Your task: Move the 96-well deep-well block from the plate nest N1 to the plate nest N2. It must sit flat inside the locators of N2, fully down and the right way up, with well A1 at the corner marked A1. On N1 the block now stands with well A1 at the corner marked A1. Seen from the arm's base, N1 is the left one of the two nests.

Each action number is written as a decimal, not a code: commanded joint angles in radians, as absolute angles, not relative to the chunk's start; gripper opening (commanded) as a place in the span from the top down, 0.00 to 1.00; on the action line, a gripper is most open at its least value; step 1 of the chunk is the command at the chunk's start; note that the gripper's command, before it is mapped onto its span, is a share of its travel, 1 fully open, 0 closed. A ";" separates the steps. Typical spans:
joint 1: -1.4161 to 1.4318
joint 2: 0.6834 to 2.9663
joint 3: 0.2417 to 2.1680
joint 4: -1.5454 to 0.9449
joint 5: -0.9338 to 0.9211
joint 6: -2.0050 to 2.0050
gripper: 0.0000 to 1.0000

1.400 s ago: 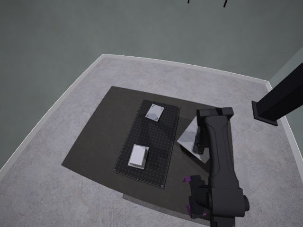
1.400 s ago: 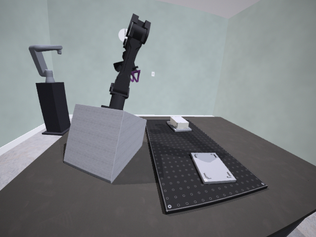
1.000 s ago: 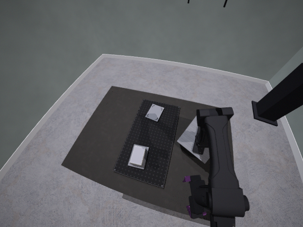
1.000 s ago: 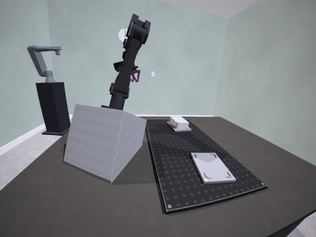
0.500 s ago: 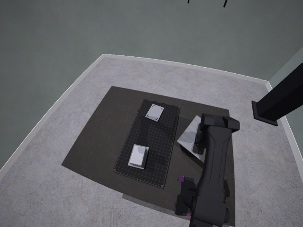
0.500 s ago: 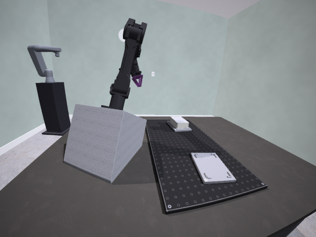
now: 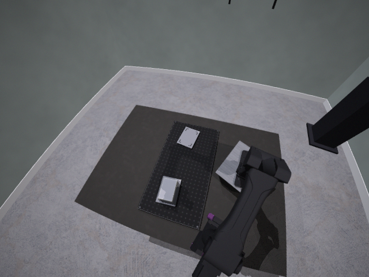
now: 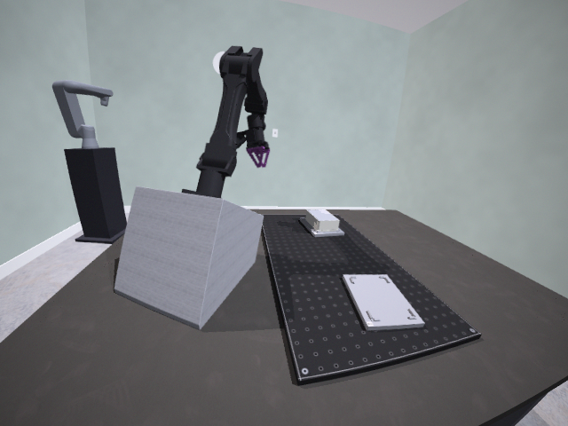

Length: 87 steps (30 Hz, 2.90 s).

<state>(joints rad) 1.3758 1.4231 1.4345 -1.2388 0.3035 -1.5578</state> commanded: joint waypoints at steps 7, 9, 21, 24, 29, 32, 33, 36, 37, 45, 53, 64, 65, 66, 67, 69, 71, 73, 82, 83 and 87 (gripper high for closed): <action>1.210 1.486 1.446 -1.165 0.170 -1.491 0.00; 1.210 1.486 1.446 -1.165 0.170 -1.491 0.00; 1.000 1.574 1.449 -1.083 0.046 -1.437 0.00; 0.948 1.596 1.451 -1.065 0.012 -1.410 0.00; 0.893 1.615 1.451 -1.046 -0.027 -1.363 0.00; 0.851 1.637 1.453 -1.027 -0.043 -1.391 0.00; 0.838 1.645 1.455 -1.022 -0.048 -1.403 0.00; 0.786 1.664 1.453 -1.002 -0.086 -1.354 0.00; 0.771 1.671 1.455 -0.997 -0.093 -1.357 0.00; 0.680 1.710 1.457 -0.962 -0.147 -1.333 0.00; 0.562 1.762 1.460 -0.917 -0.217 -1.302 0.00; 0.430 1.814 1.457 -0.861 -0.301 -1.238 0.00; 0.418 1.823 1.462 -0.861 -0.305 -1.249 0.00; 0.406 1.832 1.469 -0.861 -0.309 -1.261 0.00; 0.394 1.841 1.475 -0.862 -0.313 -1.273 0.00; 0.387 1.847 1.479 -0.863 -0.315 -1.280 0.00; 0.387 1.847 1.480 -0.863 -0.315 -1.280 0.00; 0.387 1.847 1.480 -0.863 -0.315 -1.280 0.00; 0.387 1.847 1.480 -0.863 -0.315 -1.280 0.00; 0.387 1.847 1.480 -0.863 -0.315 -1.280 0.00; 0.387 1.847 1.480 -0.863 -0.315 -1.280 0.00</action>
<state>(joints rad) 0.3901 1.8557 1.4738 -0.8639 -0.3073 -1.2793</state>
